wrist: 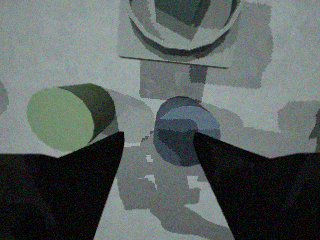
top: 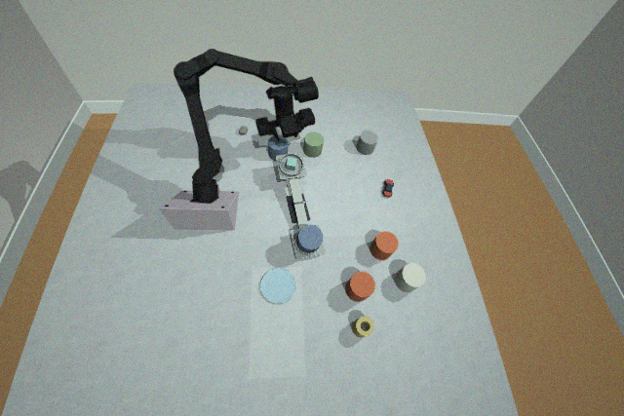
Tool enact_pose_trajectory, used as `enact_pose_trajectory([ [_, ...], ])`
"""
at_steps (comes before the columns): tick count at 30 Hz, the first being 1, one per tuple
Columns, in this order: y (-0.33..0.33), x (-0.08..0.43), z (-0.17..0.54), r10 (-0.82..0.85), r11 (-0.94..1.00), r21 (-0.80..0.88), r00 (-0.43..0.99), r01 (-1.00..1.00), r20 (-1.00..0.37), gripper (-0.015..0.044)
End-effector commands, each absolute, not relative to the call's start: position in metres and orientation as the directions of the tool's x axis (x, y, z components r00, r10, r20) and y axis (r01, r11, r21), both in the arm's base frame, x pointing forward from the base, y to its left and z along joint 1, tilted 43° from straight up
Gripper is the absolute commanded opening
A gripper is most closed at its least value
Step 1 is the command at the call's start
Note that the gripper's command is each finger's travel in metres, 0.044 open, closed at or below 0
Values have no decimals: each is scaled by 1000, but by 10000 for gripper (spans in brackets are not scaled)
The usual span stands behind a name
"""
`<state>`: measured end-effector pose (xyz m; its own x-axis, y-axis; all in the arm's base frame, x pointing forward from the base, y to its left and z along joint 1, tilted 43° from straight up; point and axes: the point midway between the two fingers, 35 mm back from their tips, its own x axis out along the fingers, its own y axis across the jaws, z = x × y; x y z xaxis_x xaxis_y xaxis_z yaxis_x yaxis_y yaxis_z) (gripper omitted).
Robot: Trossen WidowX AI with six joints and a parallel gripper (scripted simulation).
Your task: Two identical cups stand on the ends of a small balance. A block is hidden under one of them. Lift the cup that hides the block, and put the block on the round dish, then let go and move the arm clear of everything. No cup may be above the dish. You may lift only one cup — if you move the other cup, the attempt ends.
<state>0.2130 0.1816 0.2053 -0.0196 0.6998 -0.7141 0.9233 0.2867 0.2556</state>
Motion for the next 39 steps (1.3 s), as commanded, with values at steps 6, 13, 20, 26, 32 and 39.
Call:
enact_pose_trajectory([
  [6, 176, 227, 205, 702, 412, 410, 4, 814, -713, 260],
  [13, 168, 235, 204, 698, 520, 524, 18, 675, -715, 260],
  [20, 157, 243, 201, 692, 622, 619, 32, 480, -721, 260],
  [26, 148, 248, 198, 686, 688, 665, 37, 291, -726, 260],
  [32, 137, 254, 192, 675, 730, 675, 44, 107, -737, 260],
  [39, 124, 259, 185, 664, 745, 656, 35, -119, -747, 260],
])
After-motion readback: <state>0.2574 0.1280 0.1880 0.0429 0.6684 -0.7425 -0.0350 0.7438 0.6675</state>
